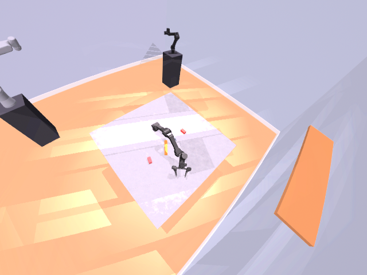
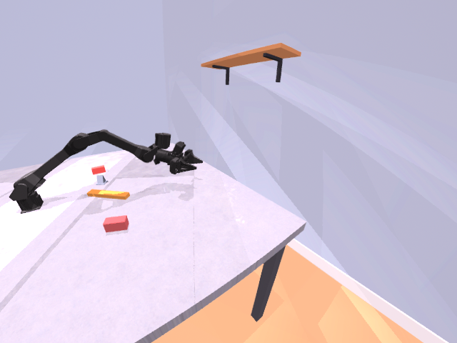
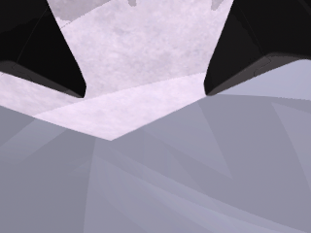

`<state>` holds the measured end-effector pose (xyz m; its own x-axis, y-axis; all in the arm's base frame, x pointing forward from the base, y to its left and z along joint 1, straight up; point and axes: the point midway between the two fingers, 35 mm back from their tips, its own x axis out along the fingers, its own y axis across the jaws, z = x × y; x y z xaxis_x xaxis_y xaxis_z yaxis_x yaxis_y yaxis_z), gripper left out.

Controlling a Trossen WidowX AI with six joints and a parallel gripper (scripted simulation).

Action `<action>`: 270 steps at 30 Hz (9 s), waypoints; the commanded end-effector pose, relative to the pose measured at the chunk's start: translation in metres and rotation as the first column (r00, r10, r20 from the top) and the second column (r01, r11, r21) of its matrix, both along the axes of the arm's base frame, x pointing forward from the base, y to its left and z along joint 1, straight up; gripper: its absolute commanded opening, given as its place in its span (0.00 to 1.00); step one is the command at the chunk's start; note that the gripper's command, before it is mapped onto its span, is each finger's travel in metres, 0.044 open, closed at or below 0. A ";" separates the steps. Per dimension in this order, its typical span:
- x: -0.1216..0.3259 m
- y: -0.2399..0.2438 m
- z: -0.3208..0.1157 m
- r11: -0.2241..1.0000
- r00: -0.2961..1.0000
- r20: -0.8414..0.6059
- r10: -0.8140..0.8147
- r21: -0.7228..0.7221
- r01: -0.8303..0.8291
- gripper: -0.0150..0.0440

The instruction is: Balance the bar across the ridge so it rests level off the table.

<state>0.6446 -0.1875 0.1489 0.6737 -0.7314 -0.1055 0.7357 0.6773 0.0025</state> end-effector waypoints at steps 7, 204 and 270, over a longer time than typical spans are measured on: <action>-0.009 0.001 -0.005 0.999 0.996 -0.089 0.028 0.026 -0.026 0.79; -0.370 0.234 -0.003 -0.180 0.678 -0.655 -0.333 0.750 0.637 0.25; -0.389 0.248 -0.048 -0.262 0.629 -0.659 -0.411 0.747 0.611 0.25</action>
